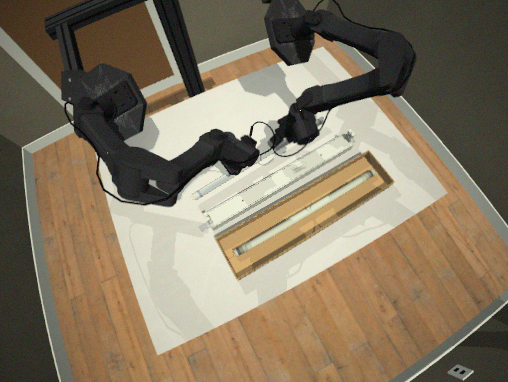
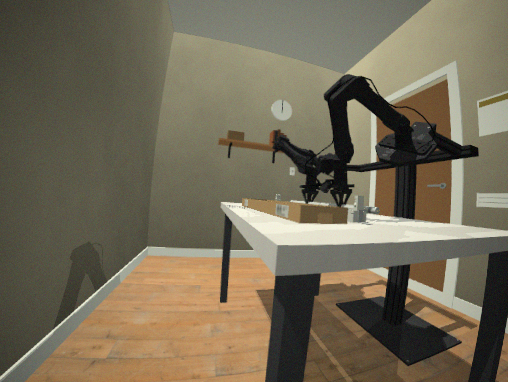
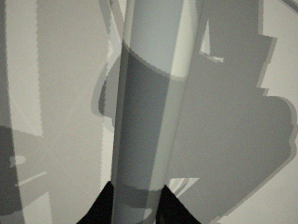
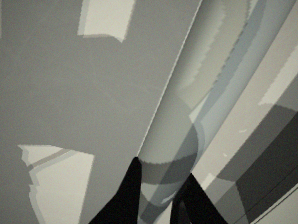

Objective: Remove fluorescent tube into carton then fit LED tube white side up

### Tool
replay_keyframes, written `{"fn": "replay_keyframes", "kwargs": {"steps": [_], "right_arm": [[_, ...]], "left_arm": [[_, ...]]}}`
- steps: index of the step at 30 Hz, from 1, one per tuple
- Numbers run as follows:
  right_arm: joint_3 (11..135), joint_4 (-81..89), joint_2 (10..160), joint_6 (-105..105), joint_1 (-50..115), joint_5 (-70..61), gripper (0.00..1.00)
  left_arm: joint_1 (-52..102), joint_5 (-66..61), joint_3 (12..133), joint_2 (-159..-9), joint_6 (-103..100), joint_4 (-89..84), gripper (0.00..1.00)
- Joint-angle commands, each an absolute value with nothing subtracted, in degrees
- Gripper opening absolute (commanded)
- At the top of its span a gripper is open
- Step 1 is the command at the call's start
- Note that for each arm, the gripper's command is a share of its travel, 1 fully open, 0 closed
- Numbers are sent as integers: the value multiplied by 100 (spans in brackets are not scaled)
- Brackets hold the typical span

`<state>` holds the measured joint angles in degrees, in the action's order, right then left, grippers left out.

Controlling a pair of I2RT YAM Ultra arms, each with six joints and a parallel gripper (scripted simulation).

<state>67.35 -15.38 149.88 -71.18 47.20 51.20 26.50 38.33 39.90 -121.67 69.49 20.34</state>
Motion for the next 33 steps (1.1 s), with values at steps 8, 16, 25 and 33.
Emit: {"fn": "replay_keyframes", "kwargs": {"steps": [8, 16, 25, 33], "right_arm": [[7052, -670, 14704, -6766, 4684, 4806, 11], [7264, -232, 14720, -6599, 4692, 4728, 11], [7473, 292, 14761, -6410, 4662, 4604, 11], [7673, 655, 14826, -6281, 4663, 4529, 11]], "left_arm": [[2703, 3515, 4282, -11960, 6745, 1300, 11], [2686, 3435, 4468, -11924, 6658, 933, 11], [2589, 3311, 4667, -11884, 6566, 461, 11], [2606, 3231, 4840, -12002, 6500, 150, 11]]}}
